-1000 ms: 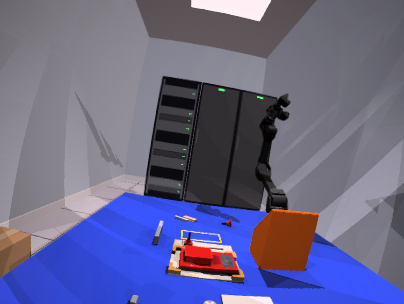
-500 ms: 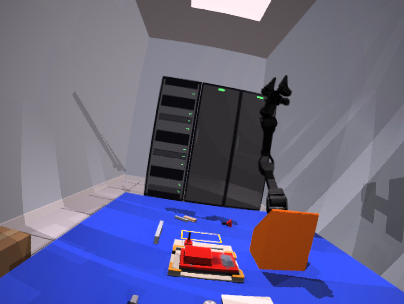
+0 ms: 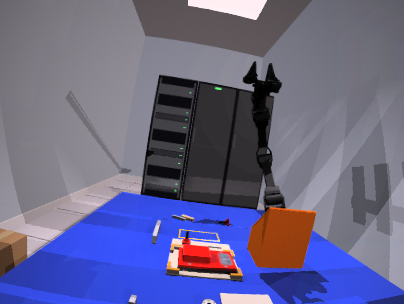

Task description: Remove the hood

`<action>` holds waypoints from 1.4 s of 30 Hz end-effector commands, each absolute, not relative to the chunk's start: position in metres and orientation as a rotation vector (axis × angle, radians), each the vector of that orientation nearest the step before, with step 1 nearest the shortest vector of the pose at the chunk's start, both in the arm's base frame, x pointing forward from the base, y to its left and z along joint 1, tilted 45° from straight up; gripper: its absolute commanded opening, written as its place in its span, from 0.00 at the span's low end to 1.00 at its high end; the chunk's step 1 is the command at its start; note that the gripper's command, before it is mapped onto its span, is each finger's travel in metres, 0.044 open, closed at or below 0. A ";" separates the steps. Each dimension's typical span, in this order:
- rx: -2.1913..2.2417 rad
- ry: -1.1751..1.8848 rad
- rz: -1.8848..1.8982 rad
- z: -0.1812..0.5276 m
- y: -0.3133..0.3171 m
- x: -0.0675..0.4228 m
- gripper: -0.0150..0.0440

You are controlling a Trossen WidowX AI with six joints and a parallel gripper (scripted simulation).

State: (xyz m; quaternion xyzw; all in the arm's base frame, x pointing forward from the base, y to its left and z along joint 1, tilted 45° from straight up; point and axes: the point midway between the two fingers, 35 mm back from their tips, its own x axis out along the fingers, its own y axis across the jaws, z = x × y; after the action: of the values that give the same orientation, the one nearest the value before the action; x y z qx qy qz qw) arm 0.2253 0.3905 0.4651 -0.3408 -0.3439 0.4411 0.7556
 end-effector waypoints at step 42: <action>-0.489 1.103 0.090 0.030 0.173 0.415 1.00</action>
State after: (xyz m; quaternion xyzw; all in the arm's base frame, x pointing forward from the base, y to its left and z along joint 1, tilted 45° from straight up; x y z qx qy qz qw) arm 0.4191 0.1986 0.0514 -0.2390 0.4797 0.0943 0.8390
